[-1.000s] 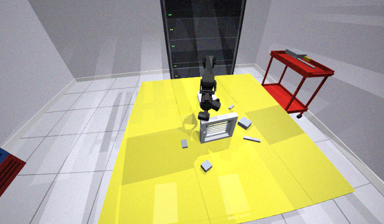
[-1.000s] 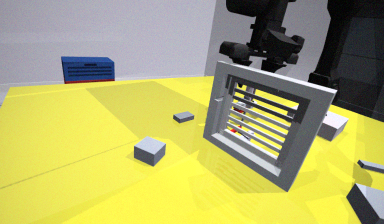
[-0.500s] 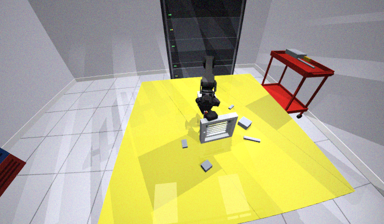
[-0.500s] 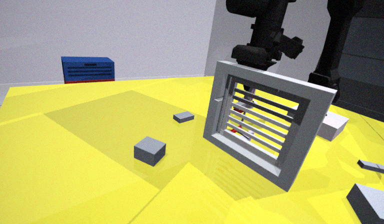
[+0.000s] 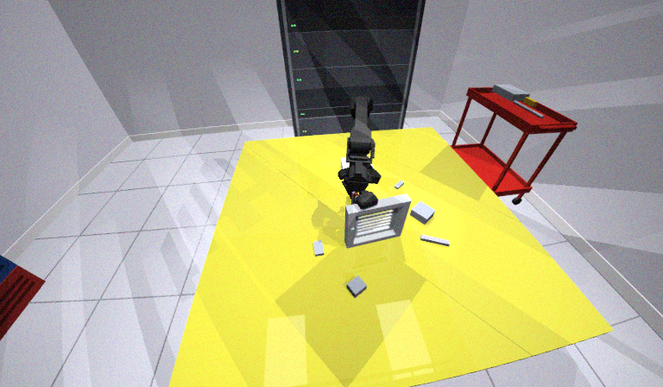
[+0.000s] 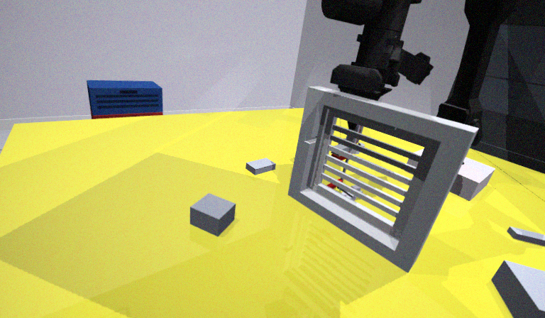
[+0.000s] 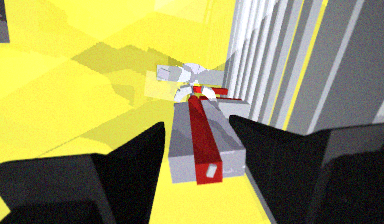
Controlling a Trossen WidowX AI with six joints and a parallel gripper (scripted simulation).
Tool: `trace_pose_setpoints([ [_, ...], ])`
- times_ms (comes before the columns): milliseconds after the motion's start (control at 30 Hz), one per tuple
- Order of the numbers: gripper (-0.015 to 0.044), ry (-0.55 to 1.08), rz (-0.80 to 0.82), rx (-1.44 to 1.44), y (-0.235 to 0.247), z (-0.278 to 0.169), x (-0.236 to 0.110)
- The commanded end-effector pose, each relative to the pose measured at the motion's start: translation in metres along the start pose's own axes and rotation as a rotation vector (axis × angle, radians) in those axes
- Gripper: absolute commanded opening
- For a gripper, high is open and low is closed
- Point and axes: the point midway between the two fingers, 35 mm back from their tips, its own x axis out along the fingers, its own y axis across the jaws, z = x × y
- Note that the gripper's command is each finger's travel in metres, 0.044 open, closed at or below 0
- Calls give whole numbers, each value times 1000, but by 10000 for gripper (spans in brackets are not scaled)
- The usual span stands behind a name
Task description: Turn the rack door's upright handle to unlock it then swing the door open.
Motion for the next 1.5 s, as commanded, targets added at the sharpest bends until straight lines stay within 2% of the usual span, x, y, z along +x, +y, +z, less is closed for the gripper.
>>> trace_pose_setpoints([
  [0, 224, -1, -5, -6, -1, 0, 0],
  [1033, 18, -1, -5, -6, -1, 0, 0],
  [1467, 18, -2, -4, 193, 6, 5, 0],
])
